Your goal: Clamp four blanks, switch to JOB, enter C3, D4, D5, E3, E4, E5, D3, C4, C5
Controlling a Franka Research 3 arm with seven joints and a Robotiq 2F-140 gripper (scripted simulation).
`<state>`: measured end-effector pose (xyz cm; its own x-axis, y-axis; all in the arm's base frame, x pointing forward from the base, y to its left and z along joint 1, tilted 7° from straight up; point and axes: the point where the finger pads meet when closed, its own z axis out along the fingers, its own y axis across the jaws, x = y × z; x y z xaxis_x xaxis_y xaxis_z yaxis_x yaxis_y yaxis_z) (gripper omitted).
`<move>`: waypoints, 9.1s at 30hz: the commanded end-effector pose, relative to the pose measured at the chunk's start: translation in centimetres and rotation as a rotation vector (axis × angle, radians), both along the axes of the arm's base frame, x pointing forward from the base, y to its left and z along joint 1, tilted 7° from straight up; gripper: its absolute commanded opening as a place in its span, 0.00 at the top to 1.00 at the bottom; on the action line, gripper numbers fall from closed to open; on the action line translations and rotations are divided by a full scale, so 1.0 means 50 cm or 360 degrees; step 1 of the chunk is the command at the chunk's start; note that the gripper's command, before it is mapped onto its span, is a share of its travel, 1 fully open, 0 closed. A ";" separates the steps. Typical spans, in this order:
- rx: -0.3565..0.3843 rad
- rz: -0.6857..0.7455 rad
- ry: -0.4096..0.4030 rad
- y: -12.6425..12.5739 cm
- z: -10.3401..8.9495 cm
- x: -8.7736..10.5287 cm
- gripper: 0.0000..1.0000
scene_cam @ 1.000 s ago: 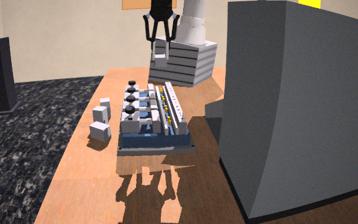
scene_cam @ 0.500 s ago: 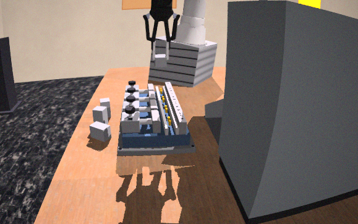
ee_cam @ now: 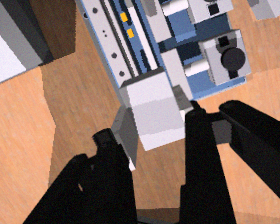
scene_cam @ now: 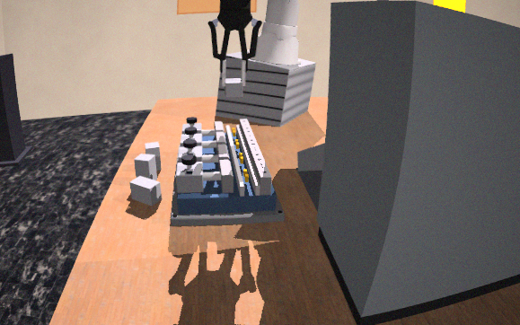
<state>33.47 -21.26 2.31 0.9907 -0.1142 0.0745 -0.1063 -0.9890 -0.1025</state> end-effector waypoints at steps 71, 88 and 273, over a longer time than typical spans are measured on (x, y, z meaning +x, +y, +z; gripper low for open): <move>-0.0003 -0.0005 0.0000 -0.004 0.003 -0.001 1.00; -0.0003 -0.0005 0.0000 -0.004 0.003 -0.001 1.00; -0.0004 0.0012 -0.0002 0.014 -0.161 0.013 1.00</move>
<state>33.86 -20.41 -5.77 0.9931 -0.0950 0.0685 -0.0877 -0.9909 -0.1016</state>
